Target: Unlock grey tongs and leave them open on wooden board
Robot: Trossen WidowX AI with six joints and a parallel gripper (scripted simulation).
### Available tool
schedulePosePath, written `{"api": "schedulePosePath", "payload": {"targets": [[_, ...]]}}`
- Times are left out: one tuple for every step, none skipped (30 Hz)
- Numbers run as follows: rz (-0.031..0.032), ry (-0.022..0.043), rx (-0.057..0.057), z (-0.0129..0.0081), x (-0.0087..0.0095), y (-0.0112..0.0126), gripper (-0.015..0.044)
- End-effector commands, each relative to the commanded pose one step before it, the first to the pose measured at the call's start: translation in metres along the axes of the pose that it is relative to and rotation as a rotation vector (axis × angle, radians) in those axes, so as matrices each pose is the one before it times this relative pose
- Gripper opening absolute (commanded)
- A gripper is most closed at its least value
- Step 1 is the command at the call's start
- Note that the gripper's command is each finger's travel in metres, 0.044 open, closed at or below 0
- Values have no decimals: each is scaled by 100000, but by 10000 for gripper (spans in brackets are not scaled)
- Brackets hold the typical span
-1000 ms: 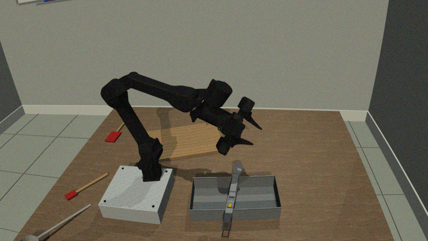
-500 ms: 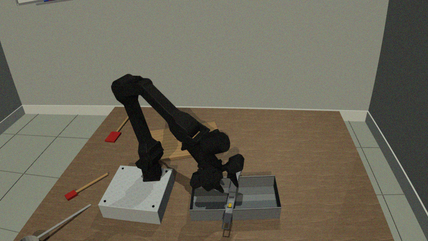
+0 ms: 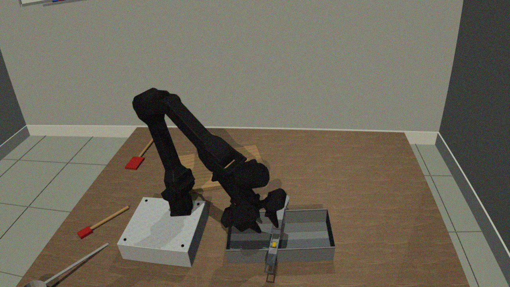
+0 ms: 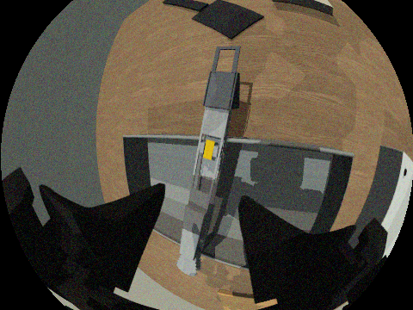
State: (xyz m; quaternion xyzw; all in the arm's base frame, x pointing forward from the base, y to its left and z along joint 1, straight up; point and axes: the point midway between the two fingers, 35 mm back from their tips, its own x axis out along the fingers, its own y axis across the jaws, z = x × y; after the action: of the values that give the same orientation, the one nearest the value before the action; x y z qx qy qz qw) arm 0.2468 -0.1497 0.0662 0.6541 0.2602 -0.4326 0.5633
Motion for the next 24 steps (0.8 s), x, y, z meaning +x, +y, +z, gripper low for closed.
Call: {"api": "schedulePosePath", "payload": {"targets": [[237,358,-374,-17,-65,-151,260],[3,0,0,6,79,14,260],[4,0,0,8,106,18,260],[5,0,0,9,132,22,260],[6,0,0,10,151,24,260],[7,0,0,10,160,24,260],[7,0,0,10,161,24,260],[7,0,0,9,162,22,260],[6,0,0,8,162,21,260],[6,0,0,8,162,20,260],[6,0,0,7,162,19,260],[6,0,0,7,162,17,260],[6,0,0,6,166,16,260],[6,0,0,6,166,15,260],[6,0,0,5,166,14,260],[6,0,0,4,166,12,260],[6,0,0,4,166,11,260],[6,1,0,3,166,10,260],[6,1,0,2,166,8,260],[6,1,0,2,166,7,260],[6,1,0,1,166,6,260],[6,1,0,1,166,5,260],[6,1,0,0,166,4,260],[6,1,0,-1,166,3,260]]}}
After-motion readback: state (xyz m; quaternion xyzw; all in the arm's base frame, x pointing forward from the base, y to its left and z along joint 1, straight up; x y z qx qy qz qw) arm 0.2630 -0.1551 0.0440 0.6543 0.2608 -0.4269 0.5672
